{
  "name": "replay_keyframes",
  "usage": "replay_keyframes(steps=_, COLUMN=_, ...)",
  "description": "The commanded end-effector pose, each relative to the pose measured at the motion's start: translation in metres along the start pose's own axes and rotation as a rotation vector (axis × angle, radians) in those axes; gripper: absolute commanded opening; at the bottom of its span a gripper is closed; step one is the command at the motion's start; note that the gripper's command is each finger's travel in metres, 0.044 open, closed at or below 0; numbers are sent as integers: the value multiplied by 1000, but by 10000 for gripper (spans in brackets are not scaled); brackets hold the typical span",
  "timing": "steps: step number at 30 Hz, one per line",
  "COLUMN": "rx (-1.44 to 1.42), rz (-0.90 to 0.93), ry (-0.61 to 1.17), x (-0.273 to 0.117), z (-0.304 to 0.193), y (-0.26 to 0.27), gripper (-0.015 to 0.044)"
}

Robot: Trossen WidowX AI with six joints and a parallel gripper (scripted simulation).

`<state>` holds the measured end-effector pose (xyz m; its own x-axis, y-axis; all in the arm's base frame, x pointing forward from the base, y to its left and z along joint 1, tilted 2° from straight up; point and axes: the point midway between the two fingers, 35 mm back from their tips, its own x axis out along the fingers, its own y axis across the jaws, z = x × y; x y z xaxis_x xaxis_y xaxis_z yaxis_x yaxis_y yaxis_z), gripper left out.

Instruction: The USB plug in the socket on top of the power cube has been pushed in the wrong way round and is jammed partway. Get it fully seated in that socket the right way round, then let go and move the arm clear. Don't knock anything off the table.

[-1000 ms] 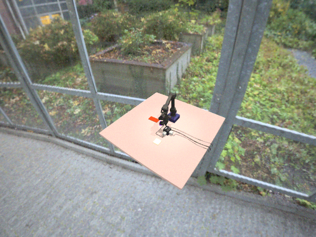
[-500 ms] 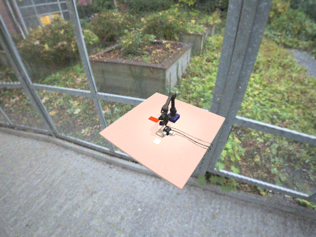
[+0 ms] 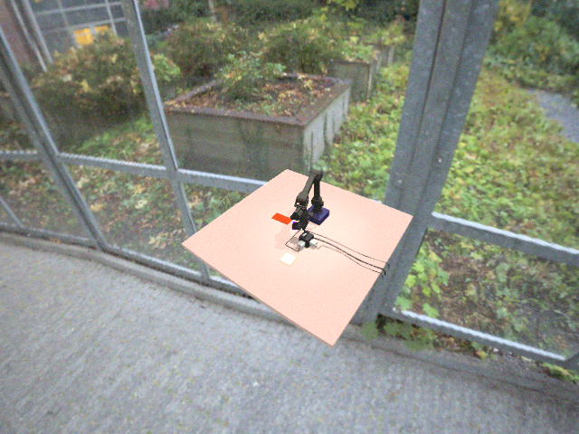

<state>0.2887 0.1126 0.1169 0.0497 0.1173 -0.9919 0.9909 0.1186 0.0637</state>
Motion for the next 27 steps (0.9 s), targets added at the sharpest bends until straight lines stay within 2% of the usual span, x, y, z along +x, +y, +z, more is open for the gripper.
replay_keyframes(steps=1, rx=-4, rz=-3, ry=5, x=1, z=-1, y=0, gripper=0)
replay_keyframes(steps=27, rx=-4, rz=-3, ry=5, x=4, z=0, y=0, gripper=0)
